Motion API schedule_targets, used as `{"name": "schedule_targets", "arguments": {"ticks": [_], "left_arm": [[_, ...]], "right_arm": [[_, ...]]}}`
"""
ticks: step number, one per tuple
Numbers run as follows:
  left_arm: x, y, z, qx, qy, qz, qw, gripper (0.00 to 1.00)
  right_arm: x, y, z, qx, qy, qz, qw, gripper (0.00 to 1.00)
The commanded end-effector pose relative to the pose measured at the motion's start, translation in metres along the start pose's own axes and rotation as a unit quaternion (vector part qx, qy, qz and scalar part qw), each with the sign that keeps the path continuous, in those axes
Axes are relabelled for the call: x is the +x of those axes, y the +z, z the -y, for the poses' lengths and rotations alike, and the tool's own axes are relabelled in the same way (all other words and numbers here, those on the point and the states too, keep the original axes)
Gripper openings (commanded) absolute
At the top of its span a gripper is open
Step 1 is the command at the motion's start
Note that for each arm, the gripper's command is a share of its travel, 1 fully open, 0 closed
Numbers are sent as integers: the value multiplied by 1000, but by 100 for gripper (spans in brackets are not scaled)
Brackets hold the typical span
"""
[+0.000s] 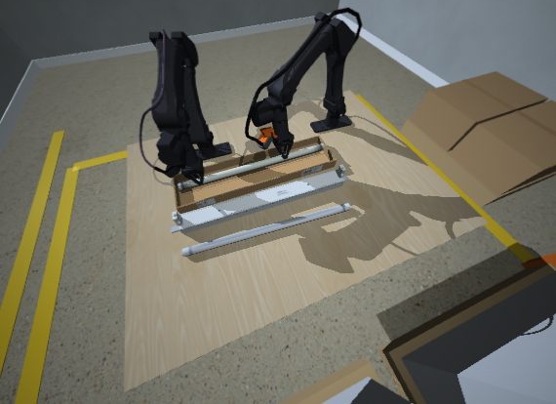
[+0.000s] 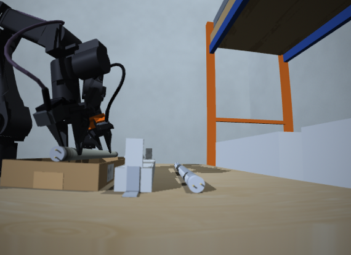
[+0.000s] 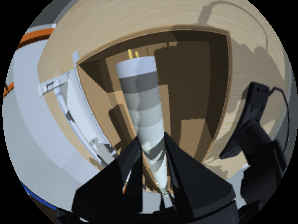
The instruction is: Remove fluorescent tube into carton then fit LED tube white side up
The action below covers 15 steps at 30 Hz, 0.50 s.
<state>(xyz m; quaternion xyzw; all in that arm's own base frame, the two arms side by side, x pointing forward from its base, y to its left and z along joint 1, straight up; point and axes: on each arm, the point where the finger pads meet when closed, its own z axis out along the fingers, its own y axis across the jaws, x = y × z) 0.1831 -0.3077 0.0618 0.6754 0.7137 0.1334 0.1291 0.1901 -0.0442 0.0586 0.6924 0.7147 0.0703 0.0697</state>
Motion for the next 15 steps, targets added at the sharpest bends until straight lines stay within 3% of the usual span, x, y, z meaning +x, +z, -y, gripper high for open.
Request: {"name": "schedule_targets", "arguments": {"ticks": [1,3,9,13,15], "left_arm": [[-5,-1,2,-6,0,12,1000,11],[-10,-8,-3,-12,-6,27,1000,11],[-3,14,10,1,6,1,1000,11],[-6,5,0,-10,-5,18,1000,11],[-2,15,5,-6,0,5,1000,11]], "right_arm": [[-2,8,-2,-2,0,3,1000,11],[-3,7,-2,-10,-1,8,1000,11],[-1,16,2,1,1,1,1000,11],[-2,16,-2,-6,0,5,1000,11],[-1,19,1,-6,1,5,1000,11]]}}
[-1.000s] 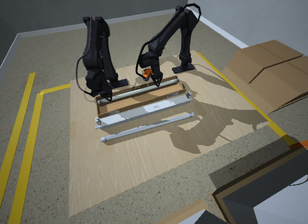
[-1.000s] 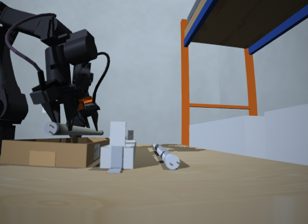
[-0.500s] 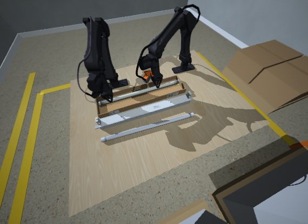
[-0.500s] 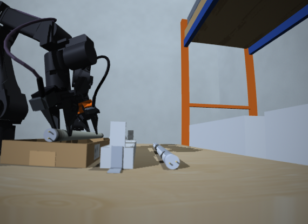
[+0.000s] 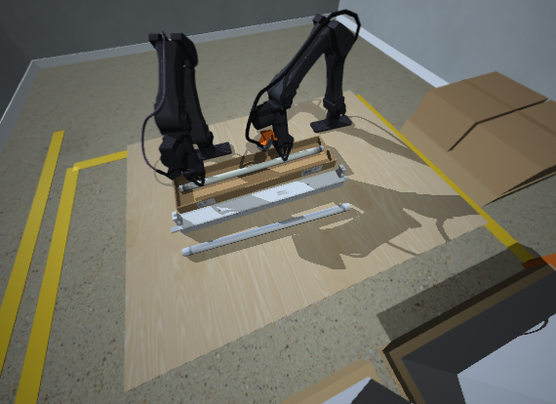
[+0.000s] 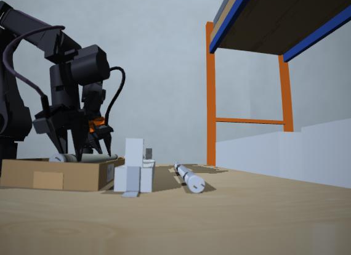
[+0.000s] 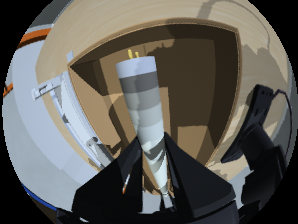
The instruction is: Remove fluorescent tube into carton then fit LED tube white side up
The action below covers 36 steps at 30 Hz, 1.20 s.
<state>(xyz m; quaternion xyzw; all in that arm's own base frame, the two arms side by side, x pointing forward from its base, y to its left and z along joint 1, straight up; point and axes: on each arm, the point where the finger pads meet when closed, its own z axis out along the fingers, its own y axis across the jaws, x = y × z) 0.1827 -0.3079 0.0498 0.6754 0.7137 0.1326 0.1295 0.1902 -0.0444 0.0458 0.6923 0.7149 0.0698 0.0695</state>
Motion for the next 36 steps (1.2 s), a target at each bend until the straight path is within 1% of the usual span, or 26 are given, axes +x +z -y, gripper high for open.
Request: {"name": "schedule_targets", "arguments": {"ticks": [1,4,5,6,7,9,11,13,16,17,19,22,23,24,26,28,29,30,31,33,36], "left_arm": [[-1,10,3,-3,2,-3,1000,11],[-6,0,-3,-10,-6,16,1000,11],[-7,3,-2,-9,-6,14,1000,11],[2,15,5,-3,1,-6,1000,11],[-3,8,1,-6,-2,4,1000,11],[-3,8,1,-6,-2,4,1000,11],[-3,3,-1,-10,-8,17,1000,11],[-1,18,6,-2,-1,-2,1000,11],[-4,13,1,-8,-6,10,1000,11],[-2,20,5,-5,-3,1,1000,11],[0,23,7,-4,-3,-2,1000,11],[-4,16,2,-9,-7,13,1000,11],[-5,21,3,-8,-6,8,1000,11],[-7,16,1,-9,-8,13,1000,11],[-7,16,1,-9,-8,13,1000,11],[4,25,8,-4,-1,-3,1000,11],[-3,20,4,-6,-5,7,1000,11],[-5,20,3,-5,-4,3,1000,11],[-10,10,-3,-11,-10,19,1000,32],[-13,5,-6,-15,-14,29,999,32],[-13,7,-5,-14,-14,28,999,32]], "right_arm": [[0,9,0,0,1,1,1000,11],[-1,9,-2,-8,1,5,1000,11],[-2,10,-3,-6,1,6,1000,11],[-1,14,1,-1,0,4,1000,11],[0,10,1,-3,0,3,1000,11],[0,10,1,-3,0,3,1000,11],[1,18,2,1,0,0,1000,11],[1,18,2,-2,0,2,1000,11],[0,21,2,-2,-1,4,1000,11],[0,22,2,-2,-1,4,1000,11],[1,24,3,-2,-2,3,1000,11],[-5,25,3,-4,10,6,1000,11],[-5,27,5,-2,12,7,1000,11],[-5,24,2,-5,11,8,1000,11],[-5,24,2,-5,11,8,1000,11],[2,31,8,7,-2,2,1000,11],[-1,24,3,-5,1,6,1000,11],[-4,22,-2,-12,3,9,1000,11],[-4,21,-5,-15,3,10,1000,11],[-4,21,-5,-15,3,10,1000,11],[-4,21,-5,-15,3,10,1000,11]]}}
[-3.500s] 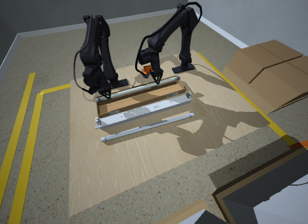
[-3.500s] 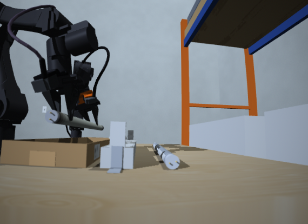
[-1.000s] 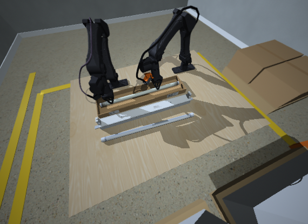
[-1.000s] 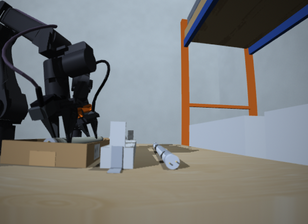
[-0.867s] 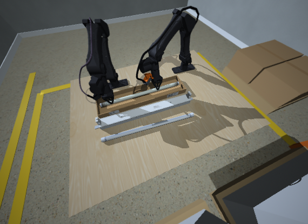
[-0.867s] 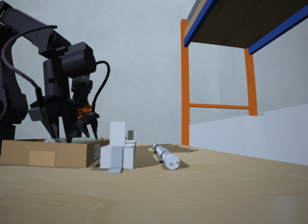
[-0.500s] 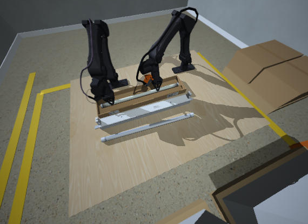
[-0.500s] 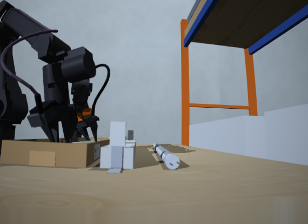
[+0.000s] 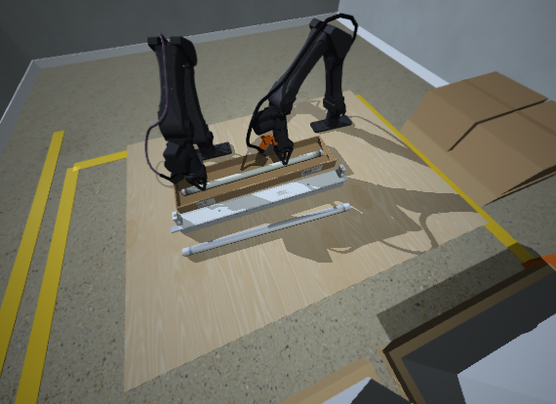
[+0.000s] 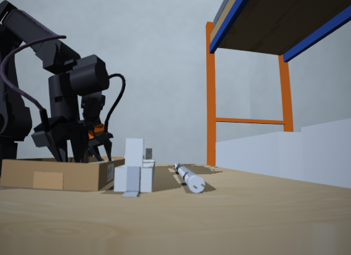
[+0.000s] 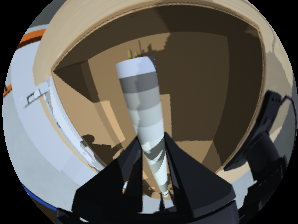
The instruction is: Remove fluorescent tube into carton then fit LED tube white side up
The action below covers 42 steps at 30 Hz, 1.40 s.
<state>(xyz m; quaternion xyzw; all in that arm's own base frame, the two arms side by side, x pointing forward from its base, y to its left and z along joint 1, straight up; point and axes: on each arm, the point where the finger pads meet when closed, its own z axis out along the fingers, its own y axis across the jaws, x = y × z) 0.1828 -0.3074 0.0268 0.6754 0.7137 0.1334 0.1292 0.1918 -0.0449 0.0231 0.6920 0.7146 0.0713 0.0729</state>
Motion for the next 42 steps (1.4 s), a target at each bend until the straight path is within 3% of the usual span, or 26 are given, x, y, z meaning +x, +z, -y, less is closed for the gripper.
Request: {"name": "schedule_targets", "arguments": {"ticks": [1,11,12,29,30,42], "left_arm": [[-13,-14,-13,-14,-14,28,999,32],[-13,-14,-13,-14,-14,28,999,32],[-13,-14,-13,-14,-14,28,999,32],[-13,-14,-13,-14,-14,28,999,32],[-6,-25,-6,-8,-7,14,1000,32],[-5,-58,-6,-8,-7,12,1000,32]], "right_arm": [[-4,-2,-7,-10,3,8,1000,11],[-3,-2,-6,-9,3,8,1000,11],[-3,-2,-6,-9,3,8,1000,32],[-3,-2,-4,-5,2,7,1000,32],[-5,-20,-4,-5,3,8,1000,32],[-1,-53,1,-3,0,2,1000,32]]}}
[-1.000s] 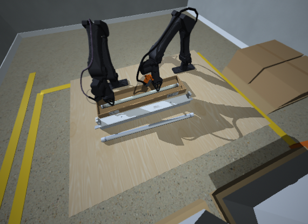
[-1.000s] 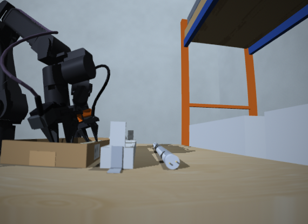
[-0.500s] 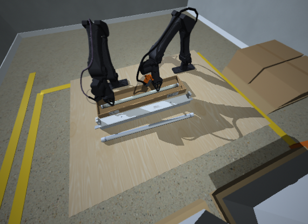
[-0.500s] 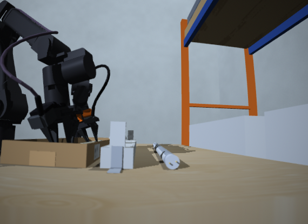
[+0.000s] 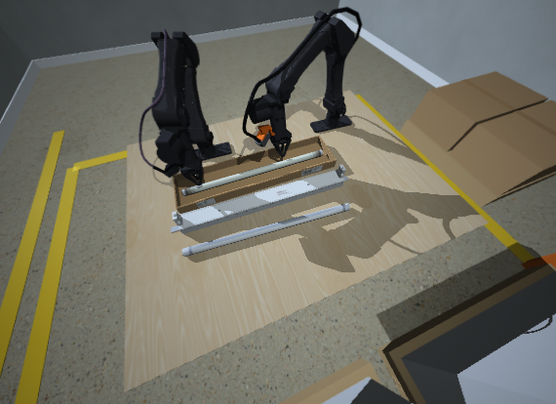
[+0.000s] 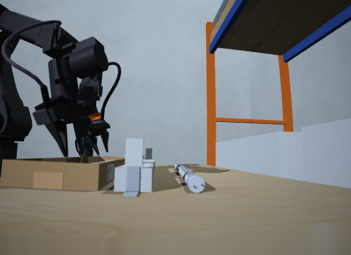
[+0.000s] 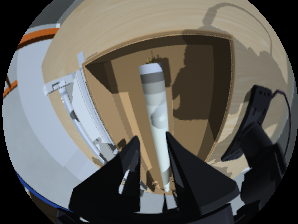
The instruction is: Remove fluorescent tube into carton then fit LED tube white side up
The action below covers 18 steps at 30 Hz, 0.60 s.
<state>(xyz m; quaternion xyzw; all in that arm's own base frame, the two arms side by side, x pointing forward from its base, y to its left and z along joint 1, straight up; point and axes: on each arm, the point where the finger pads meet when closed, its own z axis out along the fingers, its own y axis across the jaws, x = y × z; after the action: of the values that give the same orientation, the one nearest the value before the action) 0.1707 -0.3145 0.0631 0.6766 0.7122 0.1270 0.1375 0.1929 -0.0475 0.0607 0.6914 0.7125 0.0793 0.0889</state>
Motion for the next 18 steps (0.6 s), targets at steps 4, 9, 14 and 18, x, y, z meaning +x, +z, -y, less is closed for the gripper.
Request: {"name": "schedule_targets", "arguments": {"ticks": [4,9,14,18], "left_arm": [[4,-34,-4,-7,-8,-2,1000,32],[-1,-28,-13,-12,-20,13,1000,32],[-1,-30,-9,-11,-14,14,1000,32],[7,-19,-4,-9,-12,6,1000,32]], "right_arm": [[3,-32,10,16,-1,-8,1000,32],[5,-13,21,28,-5,-5,1000,32],[6,-15,17,22,-11,-4,1000,32],[8,-11,21,26,-6,-6,1000,32]]}}
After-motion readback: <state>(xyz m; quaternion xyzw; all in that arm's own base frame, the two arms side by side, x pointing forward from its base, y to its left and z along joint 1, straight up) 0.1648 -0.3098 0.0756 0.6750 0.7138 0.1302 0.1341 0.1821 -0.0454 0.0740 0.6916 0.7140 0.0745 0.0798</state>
